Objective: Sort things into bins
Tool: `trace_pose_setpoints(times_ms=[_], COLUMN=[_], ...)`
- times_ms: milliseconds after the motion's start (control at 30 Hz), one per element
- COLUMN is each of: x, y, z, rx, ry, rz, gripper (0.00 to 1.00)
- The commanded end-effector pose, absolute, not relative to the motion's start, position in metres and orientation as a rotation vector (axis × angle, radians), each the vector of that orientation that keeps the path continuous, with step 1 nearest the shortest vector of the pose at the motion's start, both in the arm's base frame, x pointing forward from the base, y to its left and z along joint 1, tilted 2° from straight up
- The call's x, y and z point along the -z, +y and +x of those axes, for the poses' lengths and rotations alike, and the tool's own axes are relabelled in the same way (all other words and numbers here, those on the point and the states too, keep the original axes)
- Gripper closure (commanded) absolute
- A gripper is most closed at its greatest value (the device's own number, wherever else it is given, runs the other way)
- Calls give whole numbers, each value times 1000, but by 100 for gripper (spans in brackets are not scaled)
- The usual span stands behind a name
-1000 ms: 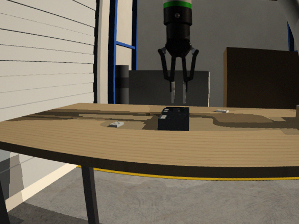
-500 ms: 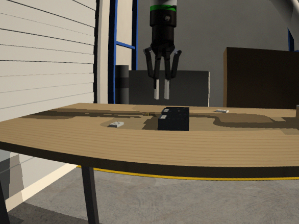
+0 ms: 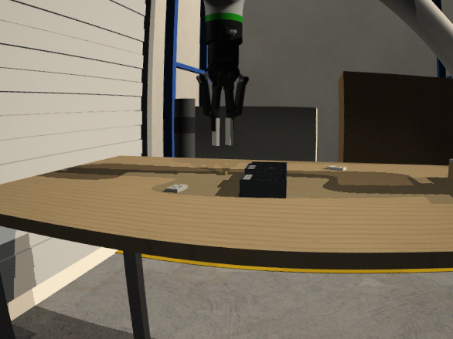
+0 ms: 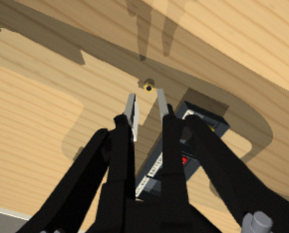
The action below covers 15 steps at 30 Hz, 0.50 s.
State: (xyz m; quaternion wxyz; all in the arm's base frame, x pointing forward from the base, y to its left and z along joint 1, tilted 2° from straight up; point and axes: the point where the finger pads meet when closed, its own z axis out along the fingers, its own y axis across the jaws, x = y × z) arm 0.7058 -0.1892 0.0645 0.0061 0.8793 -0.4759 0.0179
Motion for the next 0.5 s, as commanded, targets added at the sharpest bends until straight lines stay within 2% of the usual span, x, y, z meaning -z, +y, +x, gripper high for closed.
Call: trace_pose_setpoints(times_ms=[0, 467], x=[-65, -65], y=[-190, -187], z=[707, 704], rx=[-42, -42], ry=[-1488, -1488], rz=[2752, 2752], gripper=[73, 73])
